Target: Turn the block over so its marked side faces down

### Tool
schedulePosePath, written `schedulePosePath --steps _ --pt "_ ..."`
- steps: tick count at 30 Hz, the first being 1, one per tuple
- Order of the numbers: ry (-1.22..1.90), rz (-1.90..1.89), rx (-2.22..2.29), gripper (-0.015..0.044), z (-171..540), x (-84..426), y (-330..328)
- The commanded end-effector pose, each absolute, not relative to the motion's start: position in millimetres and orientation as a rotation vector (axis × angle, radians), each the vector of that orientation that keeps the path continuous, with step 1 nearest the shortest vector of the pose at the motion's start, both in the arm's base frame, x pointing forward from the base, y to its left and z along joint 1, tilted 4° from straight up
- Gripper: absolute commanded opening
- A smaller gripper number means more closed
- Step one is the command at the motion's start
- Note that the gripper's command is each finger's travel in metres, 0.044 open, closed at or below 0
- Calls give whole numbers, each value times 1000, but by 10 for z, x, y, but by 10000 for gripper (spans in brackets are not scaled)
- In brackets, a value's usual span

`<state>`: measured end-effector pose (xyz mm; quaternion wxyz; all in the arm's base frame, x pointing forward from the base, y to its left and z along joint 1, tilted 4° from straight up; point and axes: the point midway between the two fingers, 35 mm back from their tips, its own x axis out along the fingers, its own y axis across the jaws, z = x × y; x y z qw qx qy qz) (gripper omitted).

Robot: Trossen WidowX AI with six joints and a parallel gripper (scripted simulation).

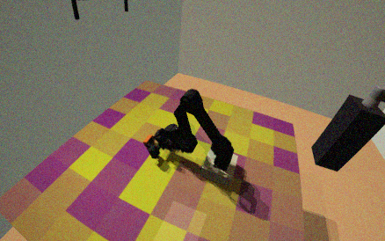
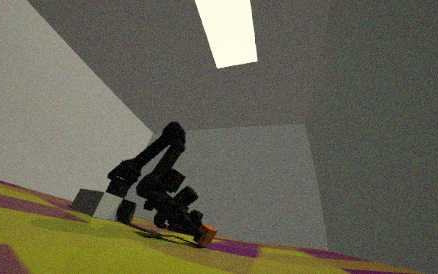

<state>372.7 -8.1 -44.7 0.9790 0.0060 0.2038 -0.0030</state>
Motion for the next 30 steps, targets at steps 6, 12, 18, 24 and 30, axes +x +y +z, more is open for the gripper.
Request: schedulePosePath --steps 6,12,18,24,30 --pt "397 -7 16 0 -431 3711 -81" --pt "397 -7 16 26 -431 3711 -81" --pt "397 -7 16 184 -431 3711 -81" --pt "397 -7 16 341 -431 3711 -81" --pt "397 -7 16 440 -431 3711 -81"
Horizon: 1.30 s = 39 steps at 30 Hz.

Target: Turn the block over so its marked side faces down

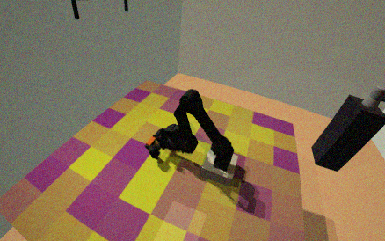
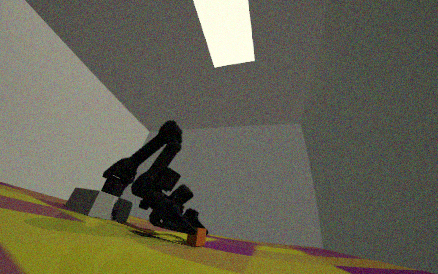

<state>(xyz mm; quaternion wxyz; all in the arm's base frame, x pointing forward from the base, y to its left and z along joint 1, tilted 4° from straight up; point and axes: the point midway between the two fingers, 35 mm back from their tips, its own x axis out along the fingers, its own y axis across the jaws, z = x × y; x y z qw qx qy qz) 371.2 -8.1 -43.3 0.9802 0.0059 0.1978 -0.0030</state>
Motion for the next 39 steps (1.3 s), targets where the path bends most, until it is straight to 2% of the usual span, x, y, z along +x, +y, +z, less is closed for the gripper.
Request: schedulePosePath --steps 1,32,39 --pt "397 -7 16 440 -431 3711 -81" --pt "401 -8 16 440 -428 3719 -82" --pt "586 -30 13 440 -266 3912 -116"
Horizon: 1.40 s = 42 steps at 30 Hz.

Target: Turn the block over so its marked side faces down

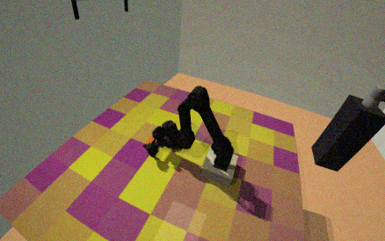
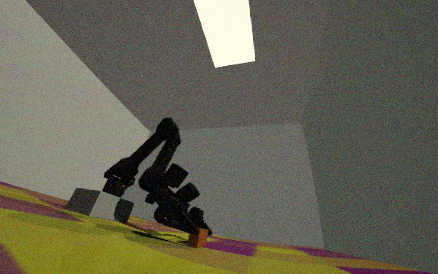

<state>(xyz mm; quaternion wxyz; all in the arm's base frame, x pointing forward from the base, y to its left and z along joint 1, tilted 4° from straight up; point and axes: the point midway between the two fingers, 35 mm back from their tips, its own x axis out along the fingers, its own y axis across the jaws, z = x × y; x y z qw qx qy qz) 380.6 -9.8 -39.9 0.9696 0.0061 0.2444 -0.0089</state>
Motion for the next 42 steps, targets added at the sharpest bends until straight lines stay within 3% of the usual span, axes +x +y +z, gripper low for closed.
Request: schedulePosePath --steps 1,13,26,42 --pt "623 -28 13 440 -238 3915 -114" --pt "962 -2 17 440 277 3558 -89" --pt "967 -2 17 440 281 3548 -88" --pt "1422 2 19 440 465 3968 -98"
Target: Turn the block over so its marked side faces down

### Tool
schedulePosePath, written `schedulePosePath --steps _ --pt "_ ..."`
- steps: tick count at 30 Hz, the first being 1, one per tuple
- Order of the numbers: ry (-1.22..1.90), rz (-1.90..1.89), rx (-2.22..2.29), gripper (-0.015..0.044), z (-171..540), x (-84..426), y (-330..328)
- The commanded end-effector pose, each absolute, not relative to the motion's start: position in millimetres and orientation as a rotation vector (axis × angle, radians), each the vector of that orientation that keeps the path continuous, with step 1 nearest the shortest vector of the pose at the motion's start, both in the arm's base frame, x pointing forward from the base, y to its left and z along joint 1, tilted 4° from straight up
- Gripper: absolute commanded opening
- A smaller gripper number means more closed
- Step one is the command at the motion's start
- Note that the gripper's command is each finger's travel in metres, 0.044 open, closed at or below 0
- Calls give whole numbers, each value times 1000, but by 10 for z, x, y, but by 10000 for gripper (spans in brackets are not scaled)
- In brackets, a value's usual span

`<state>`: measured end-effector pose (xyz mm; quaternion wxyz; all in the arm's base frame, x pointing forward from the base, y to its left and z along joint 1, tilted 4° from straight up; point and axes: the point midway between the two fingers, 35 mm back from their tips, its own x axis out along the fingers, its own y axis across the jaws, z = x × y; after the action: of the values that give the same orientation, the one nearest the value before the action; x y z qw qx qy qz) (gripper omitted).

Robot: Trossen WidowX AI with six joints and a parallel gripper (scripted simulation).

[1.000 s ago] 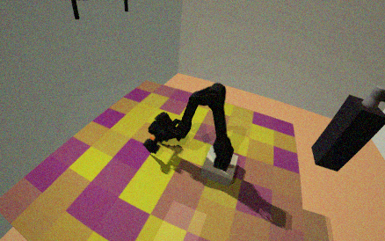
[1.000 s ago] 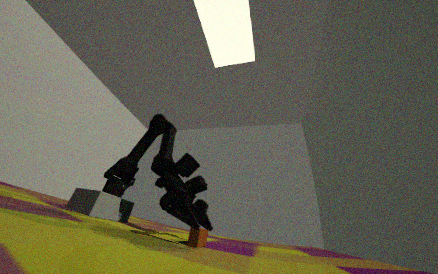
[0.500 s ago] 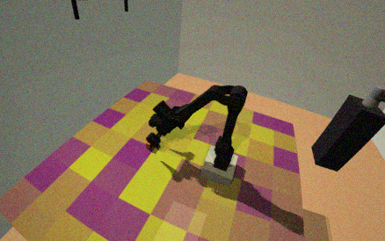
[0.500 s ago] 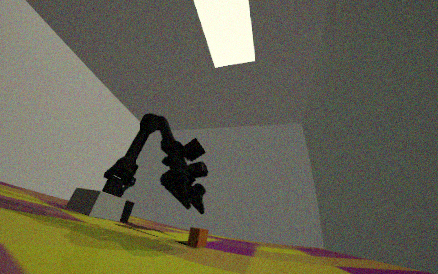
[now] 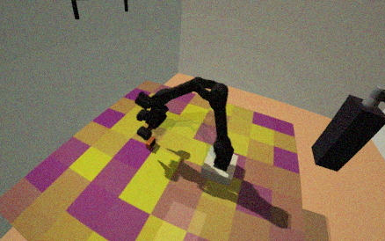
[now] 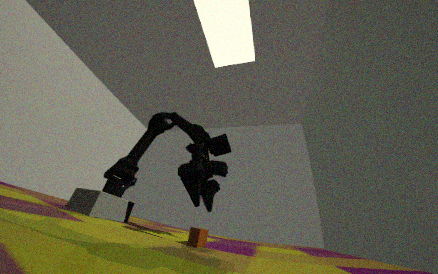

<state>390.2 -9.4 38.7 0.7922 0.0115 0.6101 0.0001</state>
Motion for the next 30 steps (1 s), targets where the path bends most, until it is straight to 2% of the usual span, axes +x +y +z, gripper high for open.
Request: schedulePosePath --steps 1,6,12,16,30 --pt "1453 2 19 440 486 3978 -98" --pt "1589 4 18 440 589 3996 -96" --pt "1594 4 18 440 593 3996 -96" --pt "1595 4 18 440 271 3989 -92" --pt "1595 4 18 440 68 3983 -89"
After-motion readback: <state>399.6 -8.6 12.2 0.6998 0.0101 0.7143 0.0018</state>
